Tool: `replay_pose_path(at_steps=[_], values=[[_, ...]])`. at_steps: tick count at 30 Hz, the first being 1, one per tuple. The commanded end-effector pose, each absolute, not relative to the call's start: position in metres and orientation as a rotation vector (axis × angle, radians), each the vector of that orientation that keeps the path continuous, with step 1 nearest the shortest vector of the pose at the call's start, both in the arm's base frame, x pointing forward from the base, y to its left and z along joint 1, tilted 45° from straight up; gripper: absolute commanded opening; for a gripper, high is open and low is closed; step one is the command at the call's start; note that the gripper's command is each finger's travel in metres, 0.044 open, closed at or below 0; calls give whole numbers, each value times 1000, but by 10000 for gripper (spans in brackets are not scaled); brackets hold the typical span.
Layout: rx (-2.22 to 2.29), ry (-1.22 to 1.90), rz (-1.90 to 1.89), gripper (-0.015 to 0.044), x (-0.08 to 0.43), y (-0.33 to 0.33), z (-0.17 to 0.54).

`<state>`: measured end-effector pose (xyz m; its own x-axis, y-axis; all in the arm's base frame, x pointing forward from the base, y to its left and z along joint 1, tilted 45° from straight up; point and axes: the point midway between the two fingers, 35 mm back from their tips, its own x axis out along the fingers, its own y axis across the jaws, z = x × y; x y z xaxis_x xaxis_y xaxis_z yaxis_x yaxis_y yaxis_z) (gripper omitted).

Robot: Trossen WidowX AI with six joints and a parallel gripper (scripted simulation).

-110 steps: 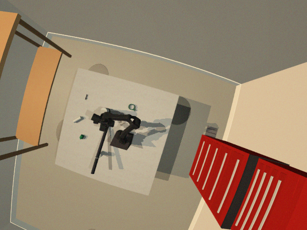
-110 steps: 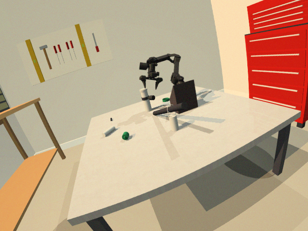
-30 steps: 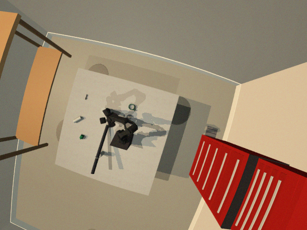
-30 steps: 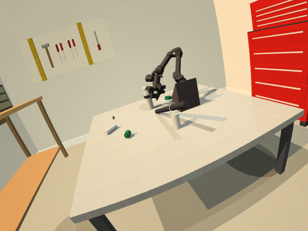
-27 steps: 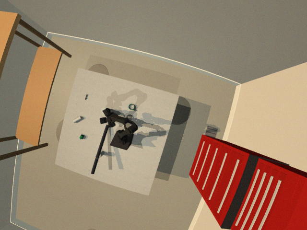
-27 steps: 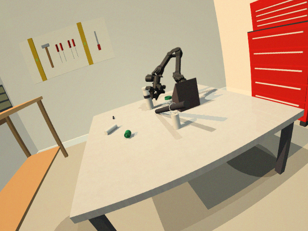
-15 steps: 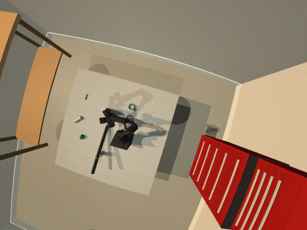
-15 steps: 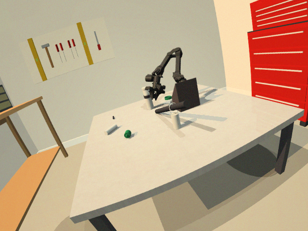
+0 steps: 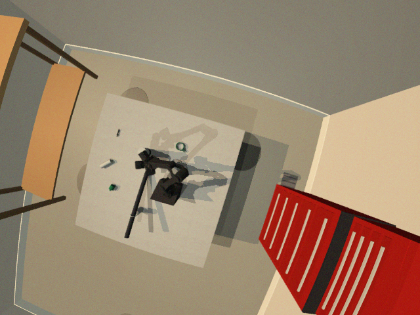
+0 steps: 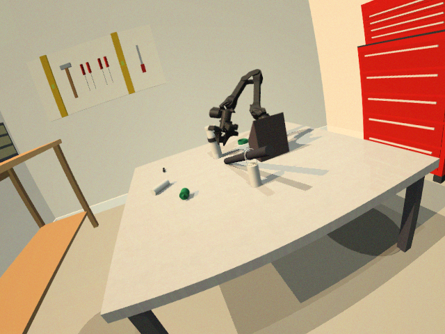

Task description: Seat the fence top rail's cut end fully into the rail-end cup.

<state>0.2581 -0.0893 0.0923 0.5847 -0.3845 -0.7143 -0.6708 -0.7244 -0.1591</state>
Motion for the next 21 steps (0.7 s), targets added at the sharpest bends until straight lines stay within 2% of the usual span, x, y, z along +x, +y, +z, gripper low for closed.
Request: replay_pose_path(at_steps=[1,21], values=[[-2383,859,899,0,262,-87,90],[-2324,910,754,0,274,-82,89]])
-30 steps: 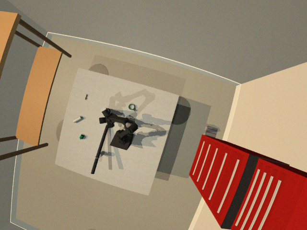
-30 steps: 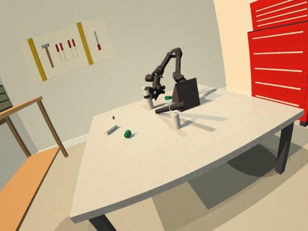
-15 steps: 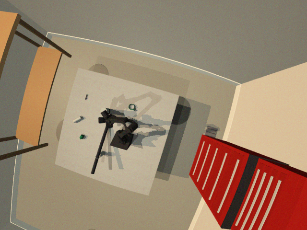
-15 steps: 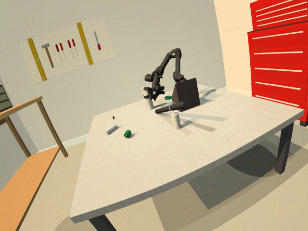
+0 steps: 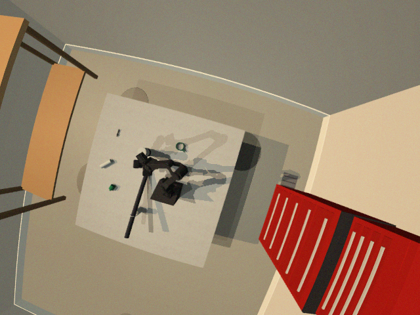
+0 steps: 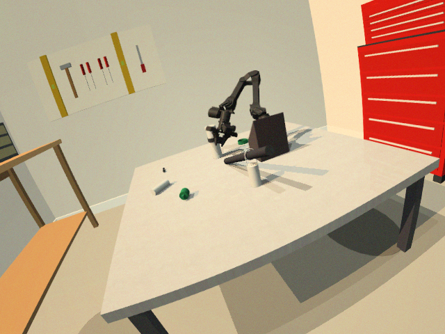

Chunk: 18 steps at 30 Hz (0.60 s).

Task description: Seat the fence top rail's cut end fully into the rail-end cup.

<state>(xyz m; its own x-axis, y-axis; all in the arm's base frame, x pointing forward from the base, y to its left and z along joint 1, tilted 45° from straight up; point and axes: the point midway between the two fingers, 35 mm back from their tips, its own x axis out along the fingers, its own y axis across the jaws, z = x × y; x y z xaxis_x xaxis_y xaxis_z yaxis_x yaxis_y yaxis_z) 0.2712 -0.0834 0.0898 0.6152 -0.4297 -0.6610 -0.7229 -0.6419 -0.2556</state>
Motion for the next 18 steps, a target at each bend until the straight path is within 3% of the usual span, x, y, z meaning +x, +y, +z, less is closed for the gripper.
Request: replay_pose_path(at_steps=[1,18], values=[[-2322,911,750,0,274,-82,88],[-2255,958,605,0,286,-78,88]])
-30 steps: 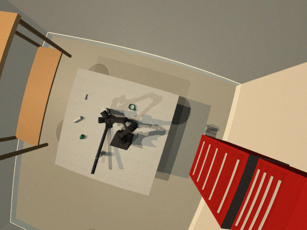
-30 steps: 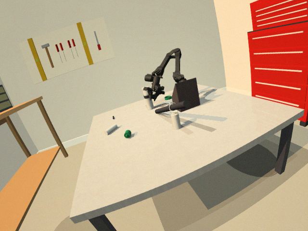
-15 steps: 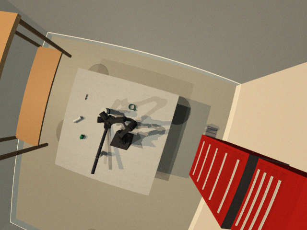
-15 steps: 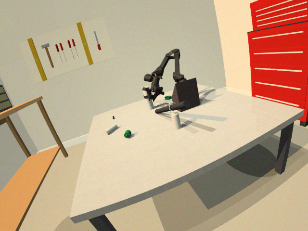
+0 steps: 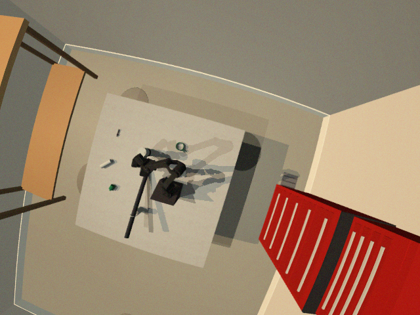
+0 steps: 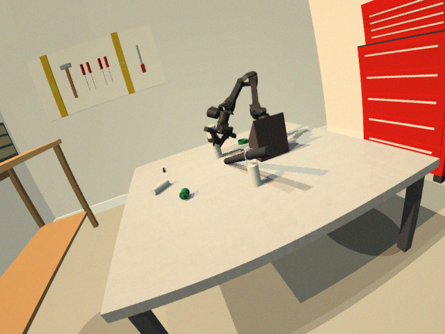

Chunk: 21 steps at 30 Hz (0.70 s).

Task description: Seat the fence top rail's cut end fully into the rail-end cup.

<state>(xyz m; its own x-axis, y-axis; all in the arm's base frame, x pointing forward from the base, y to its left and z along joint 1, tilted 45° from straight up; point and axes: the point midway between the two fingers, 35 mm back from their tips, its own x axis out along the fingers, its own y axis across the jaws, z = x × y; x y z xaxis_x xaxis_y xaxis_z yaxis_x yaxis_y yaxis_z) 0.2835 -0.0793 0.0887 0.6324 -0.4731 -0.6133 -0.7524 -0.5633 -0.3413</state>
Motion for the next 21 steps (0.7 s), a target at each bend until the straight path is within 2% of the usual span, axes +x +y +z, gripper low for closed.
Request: replay_pose_path(at_steps=[1,21], values=[[-2253,960,599,0,286,-78,88],[-2258,955,616,0,285,-79,87]])
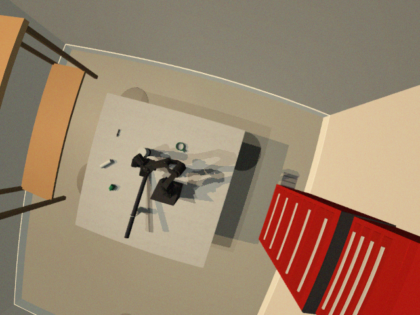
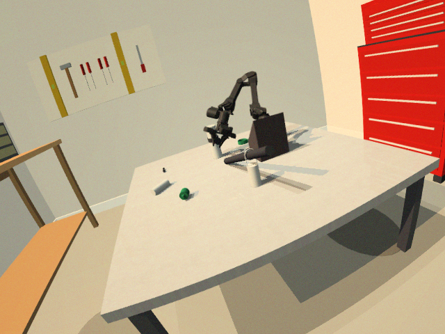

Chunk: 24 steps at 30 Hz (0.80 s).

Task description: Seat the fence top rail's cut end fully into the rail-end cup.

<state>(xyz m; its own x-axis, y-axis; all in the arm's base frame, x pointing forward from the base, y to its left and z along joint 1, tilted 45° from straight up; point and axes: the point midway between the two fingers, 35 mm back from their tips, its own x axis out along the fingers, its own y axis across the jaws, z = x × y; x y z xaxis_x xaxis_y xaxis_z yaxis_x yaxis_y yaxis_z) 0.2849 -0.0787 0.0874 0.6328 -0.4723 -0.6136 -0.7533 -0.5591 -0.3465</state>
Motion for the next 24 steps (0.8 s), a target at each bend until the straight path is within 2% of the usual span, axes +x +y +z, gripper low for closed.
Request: replay_pose_path(at_steps=[1,4,20,21,24], values=[[-2258,955,616,0,285,-79,87],[-2258,955,616,0,285,-79,87],[-2252,956,622,420,283,-66,86],[-2251,956,624,440,283,-64,86],[-2249,956,626,440,281,-55,86]])
